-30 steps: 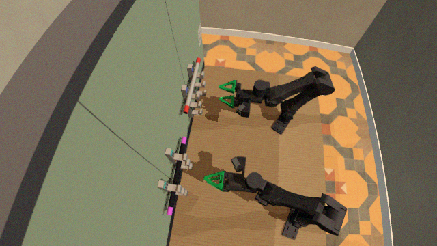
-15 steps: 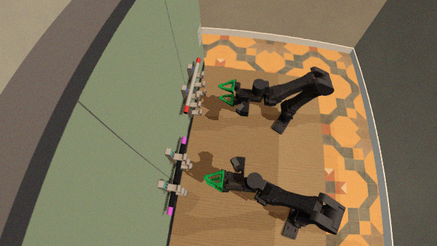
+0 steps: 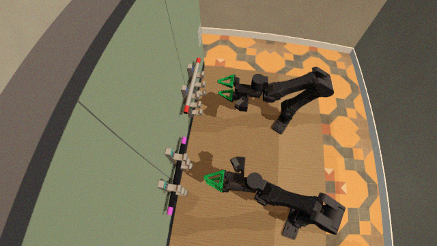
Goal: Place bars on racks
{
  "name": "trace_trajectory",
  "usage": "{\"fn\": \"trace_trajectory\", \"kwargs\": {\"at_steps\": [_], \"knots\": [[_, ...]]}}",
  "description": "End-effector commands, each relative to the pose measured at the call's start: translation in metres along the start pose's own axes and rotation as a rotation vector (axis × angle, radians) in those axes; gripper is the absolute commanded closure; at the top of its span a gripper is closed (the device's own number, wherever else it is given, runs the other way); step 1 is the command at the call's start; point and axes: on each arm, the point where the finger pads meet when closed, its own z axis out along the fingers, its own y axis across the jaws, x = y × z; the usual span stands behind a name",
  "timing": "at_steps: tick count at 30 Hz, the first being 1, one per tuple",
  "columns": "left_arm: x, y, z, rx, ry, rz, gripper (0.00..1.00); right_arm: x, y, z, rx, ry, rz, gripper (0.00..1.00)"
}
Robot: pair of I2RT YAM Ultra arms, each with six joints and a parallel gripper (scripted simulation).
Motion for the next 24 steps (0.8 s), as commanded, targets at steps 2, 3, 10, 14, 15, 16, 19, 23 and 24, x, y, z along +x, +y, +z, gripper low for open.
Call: {"fn": "trace_trajectory", "kwargs": {"at_steps": [2, 3, 10, 14, 15, 16, 19, 23, 24], "knots": [[-0.003, 0.003, -0.002, -0.016, -0.002, -0.006, 0.00, 0.005, -0.021, 0.005, 0.024, -0.016, 0.007, 0.00], [-0.003, 0.003, -0.002, -0.016, -0.002, -0.006, 0.00, 0.006, -0.022, 0.005, 0.024, -0.016, 0.007, 0.00], [-0.003, 0.003, -0.002, -0.016, -0.002, -0.006, 0.00, 0.013, -0.028, 0.008, 0.024, -0.016, 0.007, 0.00], [-0.003, 0.003, -0.002, -0.016, -0.002, -0.006, 0.00, 0.019, -0.033, 0.010, 0.024, -0.016, 0.007, 0.00], [-0.003, 0.003, -0.002, -0.016, -0.002, -0.006, 0.00, 0.021, -0.034, 0.010, 0.024, -0.016, 0.007, 0.00], [-0.003, 0.003, -0.002, -0.016, -0.002, -0.006, 0.00, 0.022, -0.035, 0.011, 0.024, -0.016, 0.007, 0.00], [-0.003, 0.003, -0.002, -0.016, -0.002, -0.006, 0.00, 0.026, -0.038, 0.012, 0.024, -0.016, 0.007, 0.00], [-0.003, 0.003, -0.002, -0.016, -0.002, -0.006, 0.00, 0.031, -0.041, 0.014, 0.024, -0.016, 0.007, 0.00], [-0.003, 0.003, -0.002, -0.016, -0.002, -0.006, 0.00, 0.031, -0.041, 0.014, 0.024, -0.016, 0.007, 0.00]]}}
